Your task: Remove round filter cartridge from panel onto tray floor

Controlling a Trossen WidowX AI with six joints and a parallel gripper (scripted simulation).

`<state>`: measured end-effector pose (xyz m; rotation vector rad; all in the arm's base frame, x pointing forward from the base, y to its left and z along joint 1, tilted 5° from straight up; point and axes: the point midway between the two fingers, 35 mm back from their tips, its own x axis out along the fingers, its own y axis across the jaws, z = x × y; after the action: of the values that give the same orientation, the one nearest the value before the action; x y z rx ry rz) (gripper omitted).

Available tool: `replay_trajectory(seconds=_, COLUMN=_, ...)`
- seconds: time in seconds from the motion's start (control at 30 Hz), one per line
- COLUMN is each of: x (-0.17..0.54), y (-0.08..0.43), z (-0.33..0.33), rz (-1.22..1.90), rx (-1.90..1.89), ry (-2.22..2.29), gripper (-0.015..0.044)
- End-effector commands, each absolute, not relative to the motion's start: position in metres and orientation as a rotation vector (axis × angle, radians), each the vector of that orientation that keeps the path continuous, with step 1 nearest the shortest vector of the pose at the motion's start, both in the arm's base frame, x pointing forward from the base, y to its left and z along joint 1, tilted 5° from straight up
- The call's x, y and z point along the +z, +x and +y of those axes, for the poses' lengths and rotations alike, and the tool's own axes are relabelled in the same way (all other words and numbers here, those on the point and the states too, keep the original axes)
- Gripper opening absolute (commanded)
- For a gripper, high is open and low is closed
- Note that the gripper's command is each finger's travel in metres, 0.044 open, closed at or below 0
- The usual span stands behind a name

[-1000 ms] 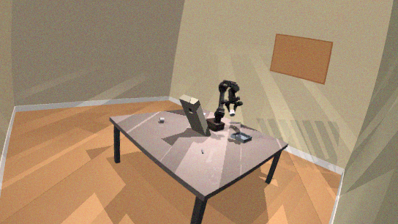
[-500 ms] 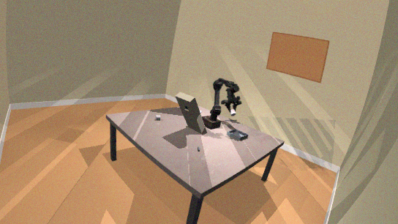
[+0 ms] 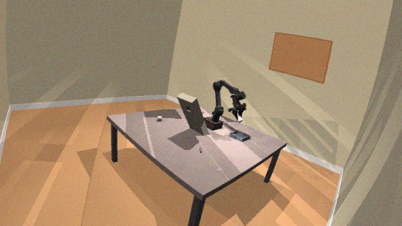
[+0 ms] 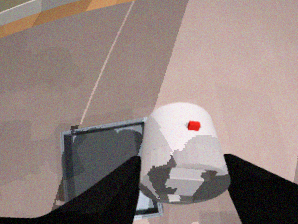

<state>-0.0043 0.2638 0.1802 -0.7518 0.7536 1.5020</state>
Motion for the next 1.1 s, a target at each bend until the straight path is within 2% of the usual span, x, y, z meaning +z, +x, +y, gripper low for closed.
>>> replay_trajectory(seconds=0.0, x=0.167, y=-0.020, z=0.264, rz=0.731, rx=1.547, ry=-0.779, gripper=0.0000)
replay_trajectory(seconds=0.63, x=0.105, y=-0.096, z=0.242, rz=0.619, rx=1.789, ry=-0.912, gripper=0.0000)
replay_trajectory(seconds=1.07, x=0.060, y=-0.101, z=0.249, rz=0.615, rx=1.797, ry=-0.916, gripper=0.0000)
